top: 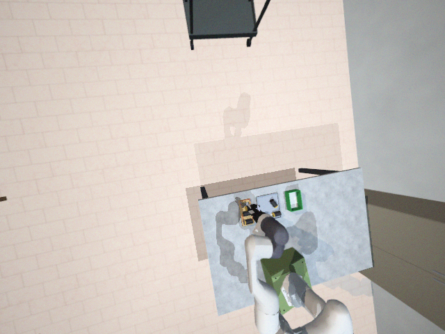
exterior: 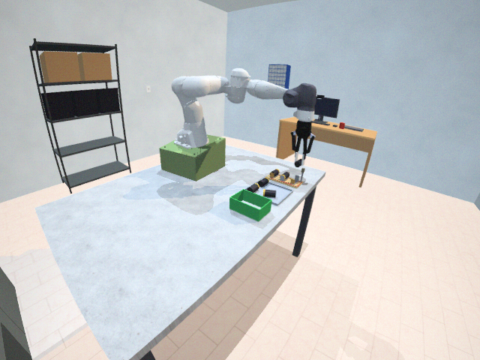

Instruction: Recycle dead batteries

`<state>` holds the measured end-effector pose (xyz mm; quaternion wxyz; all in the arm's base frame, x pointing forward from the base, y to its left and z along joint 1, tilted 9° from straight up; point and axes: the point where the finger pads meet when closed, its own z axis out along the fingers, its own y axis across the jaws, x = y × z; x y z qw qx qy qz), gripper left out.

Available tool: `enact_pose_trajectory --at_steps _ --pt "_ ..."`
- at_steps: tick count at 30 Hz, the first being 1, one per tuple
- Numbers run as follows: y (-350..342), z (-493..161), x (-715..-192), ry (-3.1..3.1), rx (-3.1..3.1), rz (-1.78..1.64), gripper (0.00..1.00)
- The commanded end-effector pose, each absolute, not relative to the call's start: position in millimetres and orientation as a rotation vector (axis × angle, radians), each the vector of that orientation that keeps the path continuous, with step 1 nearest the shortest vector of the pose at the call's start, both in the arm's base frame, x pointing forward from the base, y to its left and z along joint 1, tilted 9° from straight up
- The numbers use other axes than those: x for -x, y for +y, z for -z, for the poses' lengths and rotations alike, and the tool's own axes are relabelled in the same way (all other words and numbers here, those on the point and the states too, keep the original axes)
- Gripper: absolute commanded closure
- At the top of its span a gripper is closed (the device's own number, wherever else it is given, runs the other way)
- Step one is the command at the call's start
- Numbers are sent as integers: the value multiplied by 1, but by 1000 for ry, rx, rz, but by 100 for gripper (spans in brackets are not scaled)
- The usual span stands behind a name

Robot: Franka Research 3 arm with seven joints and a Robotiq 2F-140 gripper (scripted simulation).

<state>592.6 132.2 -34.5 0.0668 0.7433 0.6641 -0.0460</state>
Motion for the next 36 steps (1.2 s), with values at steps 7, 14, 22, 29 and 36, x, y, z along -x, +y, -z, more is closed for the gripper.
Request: enact_pose_trajectory --at_steps 7,14,22,29,36 --pt "125 28 -582 2007 -2250 167 84" --pt "56 16 -543 2007 -2250 167 84" --pt "6 8 -515 2007 -2250 167 84" --pt "5 8 -514 2011 -2247 167 84" --pt "5 8 -514 2087 -2181 173 84"
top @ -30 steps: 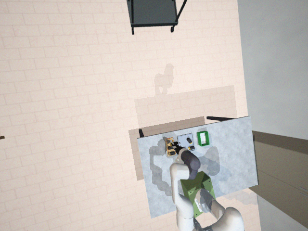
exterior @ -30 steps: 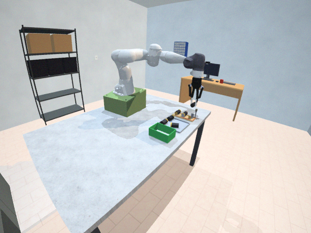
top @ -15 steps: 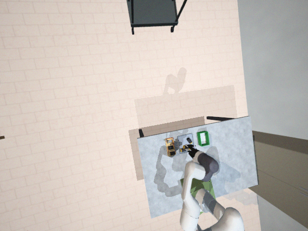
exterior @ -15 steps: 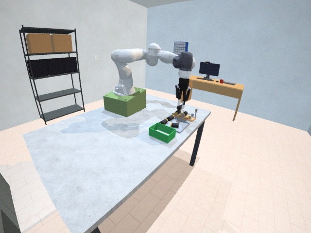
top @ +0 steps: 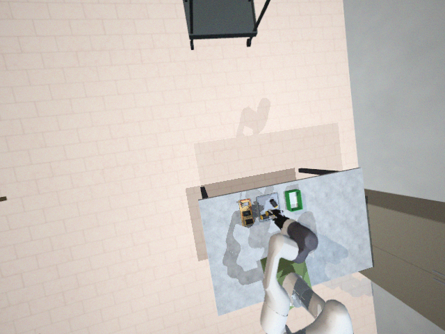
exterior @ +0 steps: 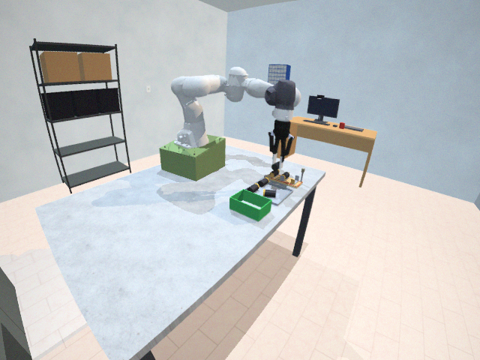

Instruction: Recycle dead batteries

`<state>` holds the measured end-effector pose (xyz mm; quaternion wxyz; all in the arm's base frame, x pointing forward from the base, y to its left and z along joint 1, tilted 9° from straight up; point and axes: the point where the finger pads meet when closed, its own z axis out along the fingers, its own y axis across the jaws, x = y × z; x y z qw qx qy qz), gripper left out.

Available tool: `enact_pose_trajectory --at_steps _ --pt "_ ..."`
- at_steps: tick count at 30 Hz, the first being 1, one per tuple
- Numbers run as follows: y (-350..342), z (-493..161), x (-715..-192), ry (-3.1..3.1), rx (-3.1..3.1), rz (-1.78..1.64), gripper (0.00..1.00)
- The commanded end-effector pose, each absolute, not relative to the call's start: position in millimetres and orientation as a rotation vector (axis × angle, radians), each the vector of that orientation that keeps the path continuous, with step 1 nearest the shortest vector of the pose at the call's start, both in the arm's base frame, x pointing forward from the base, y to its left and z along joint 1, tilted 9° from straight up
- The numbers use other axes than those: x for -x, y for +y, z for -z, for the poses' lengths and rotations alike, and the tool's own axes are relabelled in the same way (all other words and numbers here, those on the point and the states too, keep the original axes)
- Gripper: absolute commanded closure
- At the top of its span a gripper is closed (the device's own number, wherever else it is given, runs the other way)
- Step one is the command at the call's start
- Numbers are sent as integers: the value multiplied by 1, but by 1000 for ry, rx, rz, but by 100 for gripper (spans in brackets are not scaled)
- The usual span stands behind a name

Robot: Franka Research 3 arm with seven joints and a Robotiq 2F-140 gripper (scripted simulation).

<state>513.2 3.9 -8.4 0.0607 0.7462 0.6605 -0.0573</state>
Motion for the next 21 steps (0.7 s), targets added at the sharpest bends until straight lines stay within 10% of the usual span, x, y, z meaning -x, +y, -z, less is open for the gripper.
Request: enact_pose_trajectory --at_steps 1,21 --pt "5 8 -514 2087 -2181 173 84" --pt "-7 77 -514 2096 -2172 174 84"
